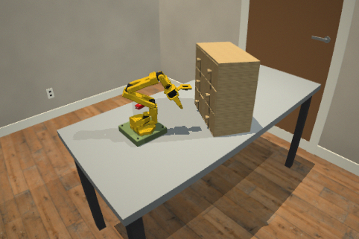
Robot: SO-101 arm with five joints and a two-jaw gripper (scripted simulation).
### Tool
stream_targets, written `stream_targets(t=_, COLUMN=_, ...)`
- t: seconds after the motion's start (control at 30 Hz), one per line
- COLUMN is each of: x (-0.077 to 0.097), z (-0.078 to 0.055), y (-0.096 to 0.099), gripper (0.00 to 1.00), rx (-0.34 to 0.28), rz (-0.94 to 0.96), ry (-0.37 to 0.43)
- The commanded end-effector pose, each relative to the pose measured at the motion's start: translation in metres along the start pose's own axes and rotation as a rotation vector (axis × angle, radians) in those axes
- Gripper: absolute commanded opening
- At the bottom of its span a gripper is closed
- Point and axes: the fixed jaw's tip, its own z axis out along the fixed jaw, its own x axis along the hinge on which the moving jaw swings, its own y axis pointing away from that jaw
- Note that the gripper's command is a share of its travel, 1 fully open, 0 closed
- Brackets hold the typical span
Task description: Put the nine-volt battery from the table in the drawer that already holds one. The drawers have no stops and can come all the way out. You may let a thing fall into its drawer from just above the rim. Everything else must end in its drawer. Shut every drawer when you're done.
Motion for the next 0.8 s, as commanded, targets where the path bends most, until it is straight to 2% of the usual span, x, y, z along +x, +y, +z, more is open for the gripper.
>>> stream_targets(t=0.0, x=-0.007, z=-0.002, y=0.003, gripper=0.21, rx=-0.012, rz=0.022, ry=-0.03)
stream_targets(t=0.2, x=-0.026, z=-0.006, y=0.02, gripper=0.21, rx=-0.077, rz=0.084, ry=-0.123)
stream_targets(t=0.43, x=-0.045, z=-0.014, y=0.044, gripper=0.21, rx=-0.18, rz=0.161, ry=-0.217)
stream_targets(t=0.5, x=-0.045, z=-0.014, y=0.044, gripper=0.21, rx=-0.18, rz=0.161, ry=-0.217)
stream_targets(t=0.77, x=-0.064, z=-0.027, y=0.073, gripper=0.21, rx=-0.33, rz=0.255, ry=-0.297)
